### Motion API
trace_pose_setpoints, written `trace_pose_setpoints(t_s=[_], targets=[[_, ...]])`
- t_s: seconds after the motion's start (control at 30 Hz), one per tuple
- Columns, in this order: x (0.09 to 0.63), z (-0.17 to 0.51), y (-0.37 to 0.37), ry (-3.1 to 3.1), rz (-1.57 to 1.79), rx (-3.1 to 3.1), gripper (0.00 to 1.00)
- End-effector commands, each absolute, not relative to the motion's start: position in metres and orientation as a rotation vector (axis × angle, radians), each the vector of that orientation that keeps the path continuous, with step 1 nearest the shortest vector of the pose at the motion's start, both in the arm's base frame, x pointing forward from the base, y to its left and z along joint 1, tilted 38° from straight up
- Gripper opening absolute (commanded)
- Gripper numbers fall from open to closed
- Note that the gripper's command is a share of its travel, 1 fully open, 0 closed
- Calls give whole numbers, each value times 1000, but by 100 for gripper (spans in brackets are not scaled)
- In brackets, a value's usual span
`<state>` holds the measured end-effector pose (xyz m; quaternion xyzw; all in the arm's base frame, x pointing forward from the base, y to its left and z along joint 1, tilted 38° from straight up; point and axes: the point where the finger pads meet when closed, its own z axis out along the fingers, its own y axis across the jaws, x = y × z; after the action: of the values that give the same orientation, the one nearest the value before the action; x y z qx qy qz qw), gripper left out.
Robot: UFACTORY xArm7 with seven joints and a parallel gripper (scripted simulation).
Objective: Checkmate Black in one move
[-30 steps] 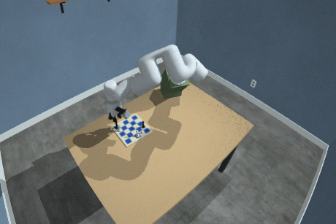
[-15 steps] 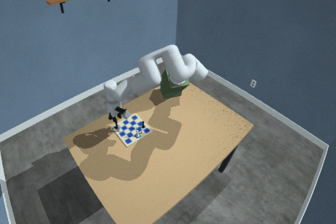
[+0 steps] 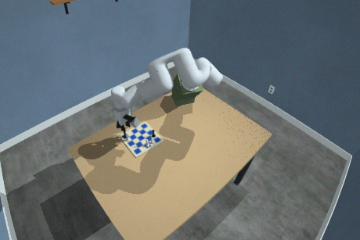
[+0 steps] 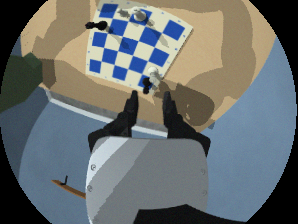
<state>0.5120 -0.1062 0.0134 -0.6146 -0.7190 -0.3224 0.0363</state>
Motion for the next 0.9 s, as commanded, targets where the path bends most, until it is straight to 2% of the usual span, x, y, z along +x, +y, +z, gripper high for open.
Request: trace_pose_setpoints(t_s=[0.0, 0.87], targets=[[513, 14, -108, -2210, -992, -1892, 42], [523, -7, -95, -2212, -994, -1890, 42]])
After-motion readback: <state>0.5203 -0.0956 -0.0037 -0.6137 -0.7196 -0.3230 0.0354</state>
